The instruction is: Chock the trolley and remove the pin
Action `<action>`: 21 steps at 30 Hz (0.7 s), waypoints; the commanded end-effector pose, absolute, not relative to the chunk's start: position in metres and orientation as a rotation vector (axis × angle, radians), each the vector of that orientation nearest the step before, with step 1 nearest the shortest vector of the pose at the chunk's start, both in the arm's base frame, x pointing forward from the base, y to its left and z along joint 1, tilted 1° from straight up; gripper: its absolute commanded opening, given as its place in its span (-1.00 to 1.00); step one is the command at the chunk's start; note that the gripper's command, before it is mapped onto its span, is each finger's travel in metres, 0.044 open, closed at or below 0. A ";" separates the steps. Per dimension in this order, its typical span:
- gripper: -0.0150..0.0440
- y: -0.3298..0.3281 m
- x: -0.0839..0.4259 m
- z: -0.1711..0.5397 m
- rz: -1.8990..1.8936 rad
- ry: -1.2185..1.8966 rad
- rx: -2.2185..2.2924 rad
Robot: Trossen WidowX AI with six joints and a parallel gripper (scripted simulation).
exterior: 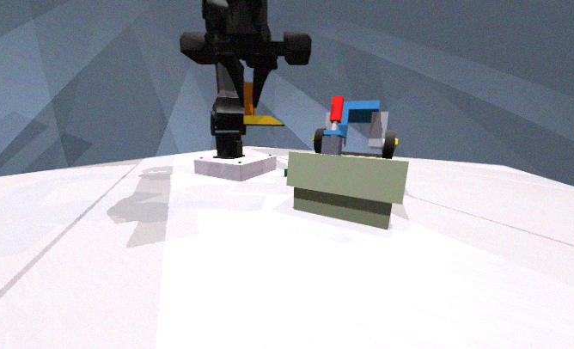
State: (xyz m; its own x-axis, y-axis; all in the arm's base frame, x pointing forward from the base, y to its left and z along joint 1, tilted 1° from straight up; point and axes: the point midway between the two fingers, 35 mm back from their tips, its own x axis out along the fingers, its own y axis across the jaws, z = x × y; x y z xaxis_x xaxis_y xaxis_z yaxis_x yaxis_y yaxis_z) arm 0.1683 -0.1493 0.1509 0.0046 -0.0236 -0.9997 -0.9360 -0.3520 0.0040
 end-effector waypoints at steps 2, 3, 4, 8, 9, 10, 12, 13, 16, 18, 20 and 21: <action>-0.49 -0.149 0.170 0.168 1.451 1.035 -1.487; -0.49 -0.149 0.170 0.172 1.451 1.035 -1.487; -0.49 -0.149 0.170 0.173 1.451 1.035 -1.487; -0.49 -0.149 0.170 0.174 1.451 1.035 -1.487; -0.49 -0.149 0.170 0.174 1.451 1.035 -1.487; -0.49 -0.149 0.170 0.174 1.451 1.035 -1.487; -0.49 -0.149 0.170 0.174 1.435 1.049 -1.471; -0.49 -0.149 0.170 0.174 1.419 1.061 -1.455; -0.49 -0.149 0.170 0.174 1.348 1.116 -1.384; -0.49 -0.149 0.170 0.174 1.299 1.151 -1.335; -0.49 -0.149 0.170 0.174 1.247 1.186 -1.284; -0.49 -0.149 0.170 0.174 1.222 1.202 -1.259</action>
